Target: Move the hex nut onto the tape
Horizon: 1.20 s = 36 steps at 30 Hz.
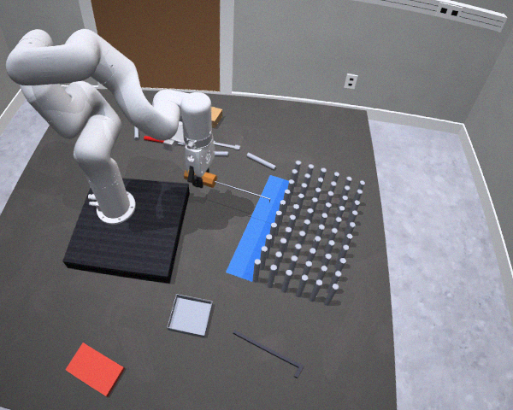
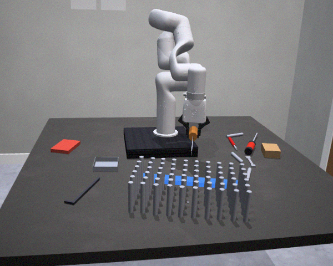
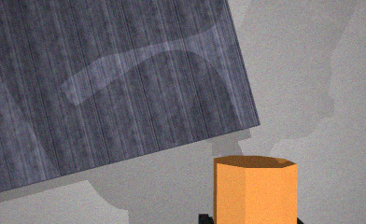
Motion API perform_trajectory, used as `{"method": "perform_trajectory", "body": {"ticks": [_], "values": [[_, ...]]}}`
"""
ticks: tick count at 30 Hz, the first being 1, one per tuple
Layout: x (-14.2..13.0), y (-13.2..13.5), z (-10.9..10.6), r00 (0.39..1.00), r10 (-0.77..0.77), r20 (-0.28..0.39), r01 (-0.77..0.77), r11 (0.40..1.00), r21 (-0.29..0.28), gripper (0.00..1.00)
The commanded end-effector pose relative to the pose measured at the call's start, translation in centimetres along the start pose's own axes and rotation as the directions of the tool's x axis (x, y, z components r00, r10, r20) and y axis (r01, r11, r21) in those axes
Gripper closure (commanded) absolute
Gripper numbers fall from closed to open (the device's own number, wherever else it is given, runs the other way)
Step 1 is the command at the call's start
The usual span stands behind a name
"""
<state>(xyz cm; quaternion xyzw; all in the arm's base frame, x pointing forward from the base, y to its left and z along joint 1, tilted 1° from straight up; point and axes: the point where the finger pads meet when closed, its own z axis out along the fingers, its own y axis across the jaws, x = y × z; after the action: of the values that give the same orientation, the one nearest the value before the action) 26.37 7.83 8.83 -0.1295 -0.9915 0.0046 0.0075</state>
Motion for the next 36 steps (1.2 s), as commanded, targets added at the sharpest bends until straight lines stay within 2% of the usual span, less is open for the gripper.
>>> {"method": "perform_trajectory", "body": {"ticks": [1,16,26,36], "values": [[-0.3,0.2,1.1,1.000,0.000,0.004,0.000,1.000,-0.002,1.00],[-0.4,0.2,6.1,1.000,0.000,0.004,0.000,1.000,-0.002,1.00],[-0.5,0.3,7.2,1.000,0.000,0.004,0.000,1.000,-0.002,1.00],[-0.5,0.3,7.4,1.000,0.000,0.004,0.000,1.000,-0.002,1.00]]}}
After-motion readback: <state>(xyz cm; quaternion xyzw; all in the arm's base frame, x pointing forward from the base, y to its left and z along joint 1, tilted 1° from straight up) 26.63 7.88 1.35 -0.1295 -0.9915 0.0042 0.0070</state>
